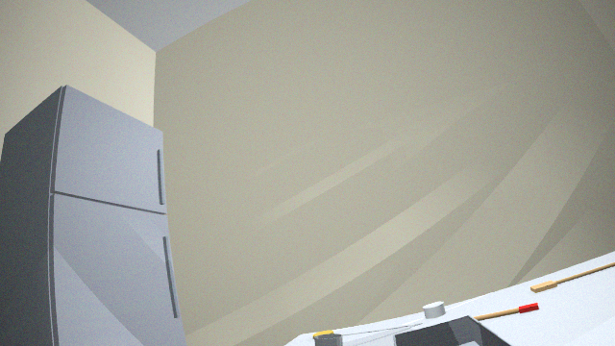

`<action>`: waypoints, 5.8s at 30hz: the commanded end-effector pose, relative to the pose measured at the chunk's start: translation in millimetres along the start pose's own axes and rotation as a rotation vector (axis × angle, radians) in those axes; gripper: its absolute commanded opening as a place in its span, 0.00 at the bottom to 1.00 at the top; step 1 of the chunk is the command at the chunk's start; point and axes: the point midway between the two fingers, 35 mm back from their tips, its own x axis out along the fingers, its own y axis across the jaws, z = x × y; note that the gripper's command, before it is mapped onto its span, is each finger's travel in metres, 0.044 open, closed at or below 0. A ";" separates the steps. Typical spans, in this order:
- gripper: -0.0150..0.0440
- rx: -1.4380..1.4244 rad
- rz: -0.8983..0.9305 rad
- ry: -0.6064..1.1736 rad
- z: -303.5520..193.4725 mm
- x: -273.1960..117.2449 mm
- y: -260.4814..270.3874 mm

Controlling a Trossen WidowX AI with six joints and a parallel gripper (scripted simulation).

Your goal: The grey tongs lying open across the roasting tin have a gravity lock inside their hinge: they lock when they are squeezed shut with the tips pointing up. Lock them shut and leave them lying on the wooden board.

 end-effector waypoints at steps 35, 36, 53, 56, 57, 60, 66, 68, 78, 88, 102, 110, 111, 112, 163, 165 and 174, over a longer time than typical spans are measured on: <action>0.00 0.011 0.045 -0.484 1.3 -0.4 -12.1; 0.00 0.003 0.047 -0.497 1.5 -0.9 -12.4; 0.00 -0.198 0.078 -0.691 -1.5 -10.3 -14.3; 0.00 -0.221 0.082 -0.704 -2.4 -11.1 -14.3; 0.00 -0.221 0.082 -0.704 -2.4 -11.1 -14.3; 0.00 -0.221 0.082 -0.704 -2.4 -11.1 -14.3; 0.00 -0.221 0.082 -0.705 -0.4 -7.7 -14.5; 0.00 -0.221 0.082 -0.705 1.1 -5.0 -14.6; 0.00 -0.222 0.083 -0.708 9.8 8.9 -14.6; 0.00 -0.224 0.084 -0.710 19.1 22.2 -13.6; 0.00 -0.226 0.085 -0.712 33.3 40.0 -10.5; 0.00 -0.228 0.086 -0.713 42.0 49.6 -7.9; 0.00 -0.228 0.086 -0.713 43.1 50.7 -7.6; 0.00 -0.228 0.086 -0.713 44.2 51.9 -7.2; 1.00 -0.229 0.095 -0.714 67.4 65.9 5.4; 1.00 -0.229 0.093 -0.719 67.8 48.9 9.7; 1.00 -0.229 0.085 -0.729 92.5 -69.4 -1.4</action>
